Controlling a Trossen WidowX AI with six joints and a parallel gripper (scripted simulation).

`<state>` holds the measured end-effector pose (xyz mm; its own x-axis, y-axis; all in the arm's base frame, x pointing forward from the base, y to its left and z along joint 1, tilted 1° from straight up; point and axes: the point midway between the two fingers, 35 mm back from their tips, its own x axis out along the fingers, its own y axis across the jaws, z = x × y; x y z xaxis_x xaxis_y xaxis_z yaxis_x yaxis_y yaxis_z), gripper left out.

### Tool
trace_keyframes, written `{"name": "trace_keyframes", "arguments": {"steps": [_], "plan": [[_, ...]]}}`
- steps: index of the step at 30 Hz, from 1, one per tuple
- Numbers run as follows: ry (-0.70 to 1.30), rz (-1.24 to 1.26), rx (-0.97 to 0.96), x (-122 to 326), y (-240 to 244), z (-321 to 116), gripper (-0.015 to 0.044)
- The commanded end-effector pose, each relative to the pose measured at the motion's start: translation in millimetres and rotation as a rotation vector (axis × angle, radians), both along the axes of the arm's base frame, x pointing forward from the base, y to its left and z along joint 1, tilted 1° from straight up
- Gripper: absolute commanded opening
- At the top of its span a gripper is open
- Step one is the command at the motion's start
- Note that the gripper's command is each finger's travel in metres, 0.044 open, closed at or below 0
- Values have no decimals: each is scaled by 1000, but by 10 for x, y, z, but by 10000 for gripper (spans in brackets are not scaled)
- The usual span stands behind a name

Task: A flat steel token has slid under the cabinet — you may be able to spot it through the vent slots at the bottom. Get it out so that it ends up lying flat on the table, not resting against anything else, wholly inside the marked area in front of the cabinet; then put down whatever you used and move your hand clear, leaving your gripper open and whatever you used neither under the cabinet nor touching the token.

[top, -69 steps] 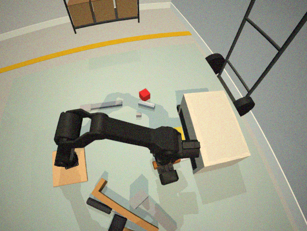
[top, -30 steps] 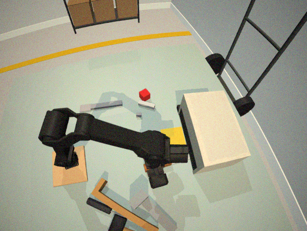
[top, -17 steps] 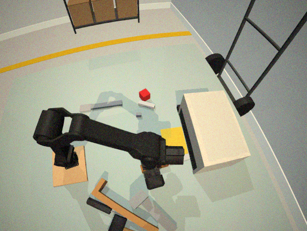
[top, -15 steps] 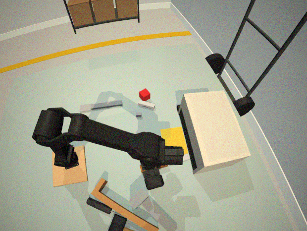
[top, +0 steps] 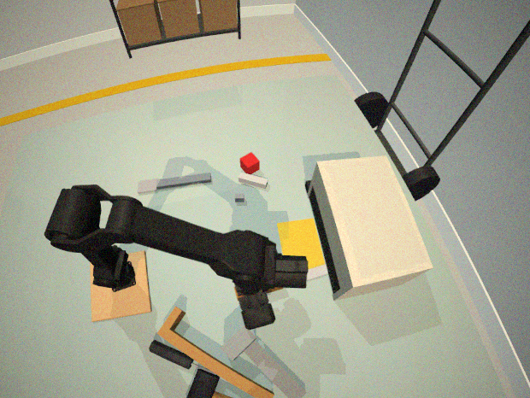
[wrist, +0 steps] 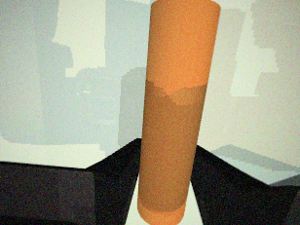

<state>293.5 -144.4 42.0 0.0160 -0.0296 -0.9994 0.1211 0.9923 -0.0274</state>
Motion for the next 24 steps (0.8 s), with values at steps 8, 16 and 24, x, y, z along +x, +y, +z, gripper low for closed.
{"name": "trace_keyframes", "arguments": {"steps": [8, 16, 24], "plan": [[1, 5, 1, -135, 12, -10, 0], [2, 5, 1, -229, 20, -13, 0], [2, 5, 2, -328, 30, -15, 0]]}}
